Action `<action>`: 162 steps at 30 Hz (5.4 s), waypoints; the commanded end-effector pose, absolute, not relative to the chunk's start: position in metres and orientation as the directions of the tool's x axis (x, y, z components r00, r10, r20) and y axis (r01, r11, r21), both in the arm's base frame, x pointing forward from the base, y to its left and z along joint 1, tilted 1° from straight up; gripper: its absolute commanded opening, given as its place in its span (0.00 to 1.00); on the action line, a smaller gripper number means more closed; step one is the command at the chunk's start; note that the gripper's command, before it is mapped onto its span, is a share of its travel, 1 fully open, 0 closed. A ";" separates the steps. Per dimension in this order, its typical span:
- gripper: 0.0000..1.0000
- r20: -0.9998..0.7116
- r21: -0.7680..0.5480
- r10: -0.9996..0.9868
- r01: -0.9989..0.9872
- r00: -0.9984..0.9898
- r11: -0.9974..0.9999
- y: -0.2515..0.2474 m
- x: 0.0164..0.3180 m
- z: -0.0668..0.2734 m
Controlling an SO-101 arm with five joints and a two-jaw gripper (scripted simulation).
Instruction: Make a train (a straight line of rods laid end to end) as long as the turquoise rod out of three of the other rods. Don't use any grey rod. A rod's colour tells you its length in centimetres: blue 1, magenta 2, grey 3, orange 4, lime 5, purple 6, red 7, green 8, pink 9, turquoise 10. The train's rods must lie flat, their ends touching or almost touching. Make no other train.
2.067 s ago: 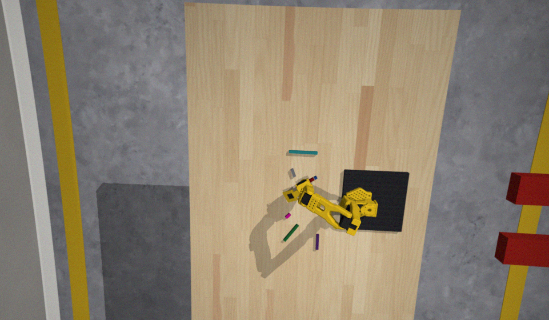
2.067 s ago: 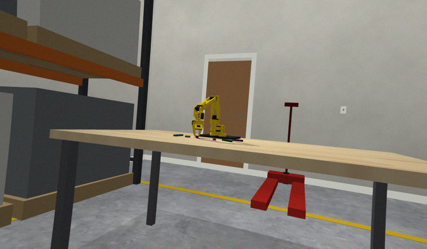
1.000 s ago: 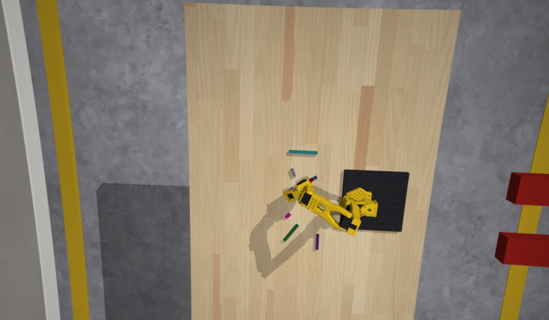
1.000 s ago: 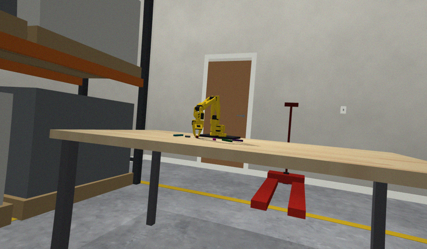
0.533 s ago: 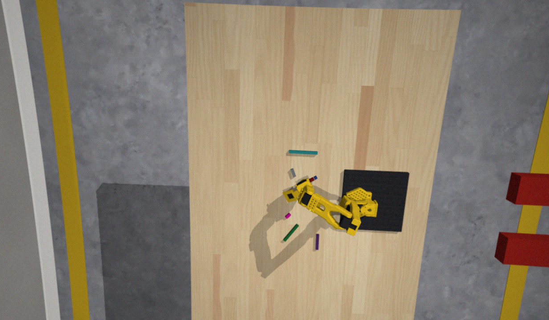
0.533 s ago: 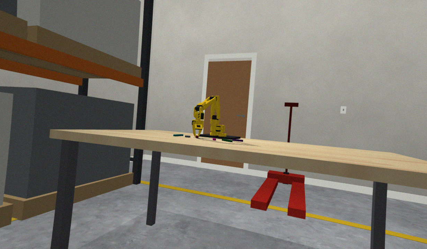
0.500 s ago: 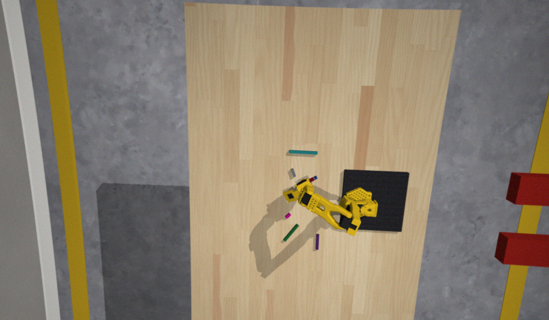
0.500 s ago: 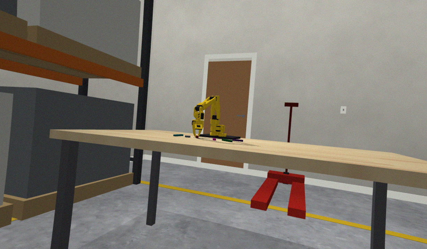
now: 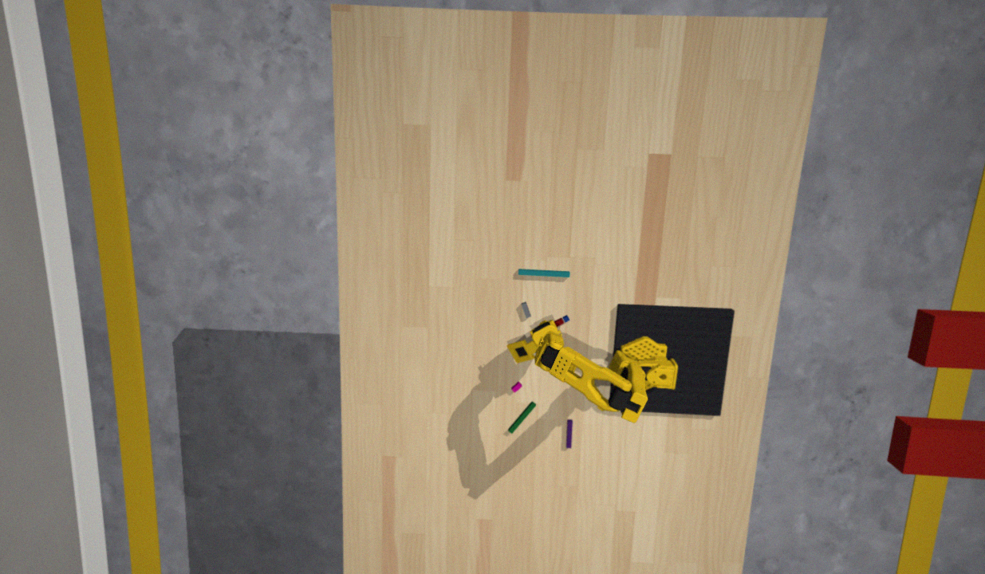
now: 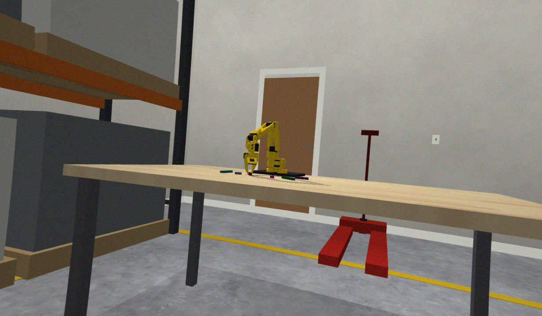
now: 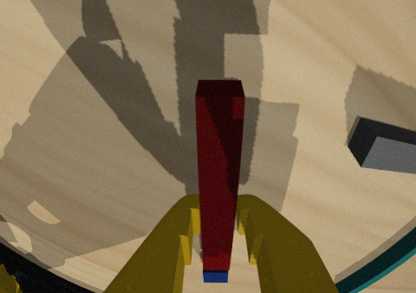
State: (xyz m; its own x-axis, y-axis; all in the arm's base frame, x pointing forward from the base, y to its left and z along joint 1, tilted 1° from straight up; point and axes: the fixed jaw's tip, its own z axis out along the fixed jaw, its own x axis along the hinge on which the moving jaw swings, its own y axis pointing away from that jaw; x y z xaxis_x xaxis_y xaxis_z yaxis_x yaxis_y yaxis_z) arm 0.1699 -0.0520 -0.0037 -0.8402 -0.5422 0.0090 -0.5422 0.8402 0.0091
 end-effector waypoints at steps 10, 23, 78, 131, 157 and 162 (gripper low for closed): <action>0.09 0.006 0.007 -0.543 -0.543 -0.840 0.840 -0.053 0.168 -0.004; 0.17 0.006 0.007 -0.543 -0.543 -0.840 0.840 -0.053 0.168 -0.004; 0.17 0.006 0.007 -0.543 -0.543 -0.840 0.840 -0.047 0.164 0.006; 0.17 0.006 0.007 -0.543 -0.543 -0.840 0.840 -0.047 0.164 0.049; 0.17 0.005 0.006 -0.568 -0.568 -0.823 0.823 -0.036 0.175 0.050; 0.18 0.005 0.004 -0.607 -0.607 -0.795 0.795 -0.016 0.191 0.051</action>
State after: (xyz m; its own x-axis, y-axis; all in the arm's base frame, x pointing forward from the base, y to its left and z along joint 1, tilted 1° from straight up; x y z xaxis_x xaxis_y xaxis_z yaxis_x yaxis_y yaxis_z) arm 0.1832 -0.0273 0.0513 -0.8080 -0.5892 -0.0067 -0.5891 0.8080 -0.0087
